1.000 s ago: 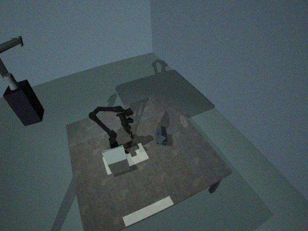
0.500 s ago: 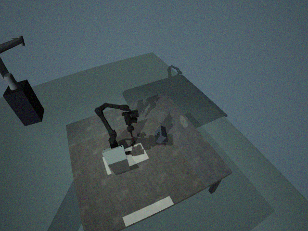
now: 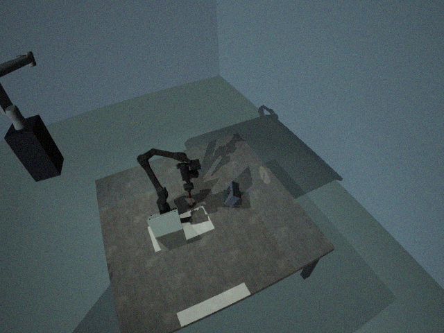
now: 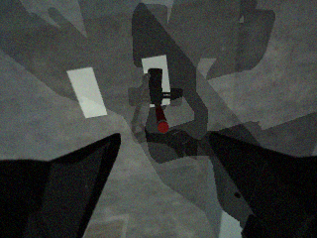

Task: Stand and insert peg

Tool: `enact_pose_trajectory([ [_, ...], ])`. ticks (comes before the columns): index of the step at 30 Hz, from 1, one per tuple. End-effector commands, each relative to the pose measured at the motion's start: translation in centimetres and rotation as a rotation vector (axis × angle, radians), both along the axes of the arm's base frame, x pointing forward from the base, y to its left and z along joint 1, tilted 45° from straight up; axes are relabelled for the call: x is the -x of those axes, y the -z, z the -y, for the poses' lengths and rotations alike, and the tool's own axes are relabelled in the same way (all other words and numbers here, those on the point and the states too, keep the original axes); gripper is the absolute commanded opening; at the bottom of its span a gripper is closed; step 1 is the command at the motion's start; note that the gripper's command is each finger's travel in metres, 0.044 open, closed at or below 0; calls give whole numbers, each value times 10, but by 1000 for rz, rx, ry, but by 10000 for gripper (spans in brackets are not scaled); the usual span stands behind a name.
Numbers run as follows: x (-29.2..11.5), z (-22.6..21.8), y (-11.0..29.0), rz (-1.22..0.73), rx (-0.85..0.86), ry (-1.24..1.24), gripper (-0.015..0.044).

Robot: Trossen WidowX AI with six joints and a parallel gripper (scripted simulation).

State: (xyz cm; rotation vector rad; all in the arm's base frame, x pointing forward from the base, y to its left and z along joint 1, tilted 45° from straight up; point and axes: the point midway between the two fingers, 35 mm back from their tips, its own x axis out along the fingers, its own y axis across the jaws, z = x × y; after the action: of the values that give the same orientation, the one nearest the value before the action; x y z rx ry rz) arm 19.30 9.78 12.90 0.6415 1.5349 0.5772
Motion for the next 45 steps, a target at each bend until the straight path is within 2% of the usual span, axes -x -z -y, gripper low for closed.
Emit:
enact_pose_trajectory([
  [1,2,-5,5,-15,-3,10,440],
  [44,4,-49,49,-14,-7,10,440],
  [45,2,-48,46,-9,-9,8,414],
])
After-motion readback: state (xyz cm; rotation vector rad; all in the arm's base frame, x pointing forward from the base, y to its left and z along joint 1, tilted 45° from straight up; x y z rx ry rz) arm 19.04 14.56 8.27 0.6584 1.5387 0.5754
